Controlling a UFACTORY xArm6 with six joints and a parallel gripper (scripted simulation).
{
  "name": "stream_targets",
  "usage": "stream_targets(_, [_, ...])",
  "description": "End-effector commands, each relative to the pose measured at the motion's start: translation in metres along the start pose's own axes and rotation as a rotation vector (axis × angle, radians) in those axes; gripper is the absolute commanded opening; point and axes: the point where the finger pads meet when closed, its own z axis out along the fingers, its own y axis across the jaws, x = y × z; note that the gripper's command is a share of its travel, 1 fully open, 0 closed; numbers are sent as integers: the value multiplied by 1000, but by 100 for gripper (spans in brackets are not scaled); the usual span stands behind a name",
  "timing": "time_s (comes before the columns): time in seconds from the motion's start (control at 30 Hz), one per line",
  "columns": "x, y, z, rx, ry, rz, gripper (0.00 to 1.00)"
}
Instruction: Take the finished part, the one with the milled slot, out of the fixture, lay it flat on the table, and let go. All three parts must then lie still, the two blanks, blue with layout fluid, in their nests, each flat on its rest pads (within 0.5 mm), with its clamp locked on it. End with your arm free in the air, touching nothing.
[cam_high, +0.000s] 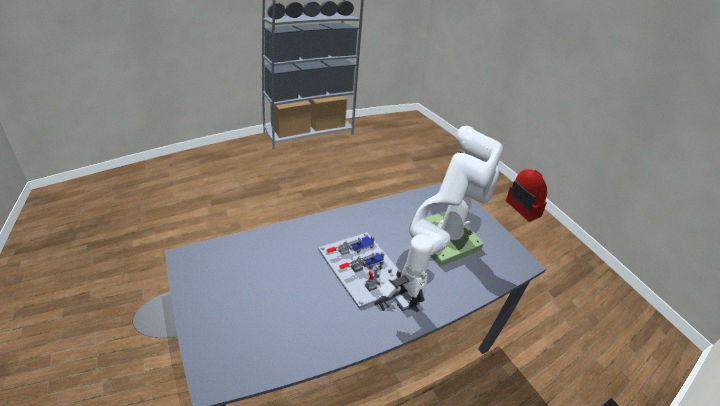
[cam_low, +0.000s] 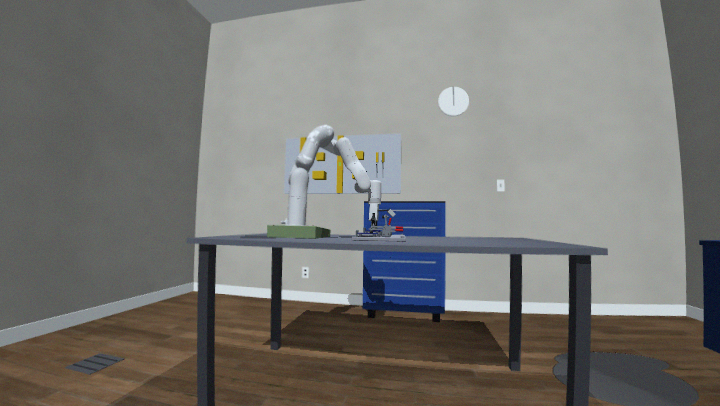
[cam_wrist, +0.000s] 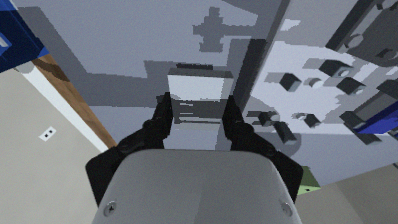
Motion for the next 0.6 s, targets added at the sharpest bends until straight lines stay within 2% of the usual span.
stream_targets(0.0, [2, -1, 2, 2, 4, 0, 0])
stream_targets(0.57, [2, -1, 6, 2, 4, 0, 0])
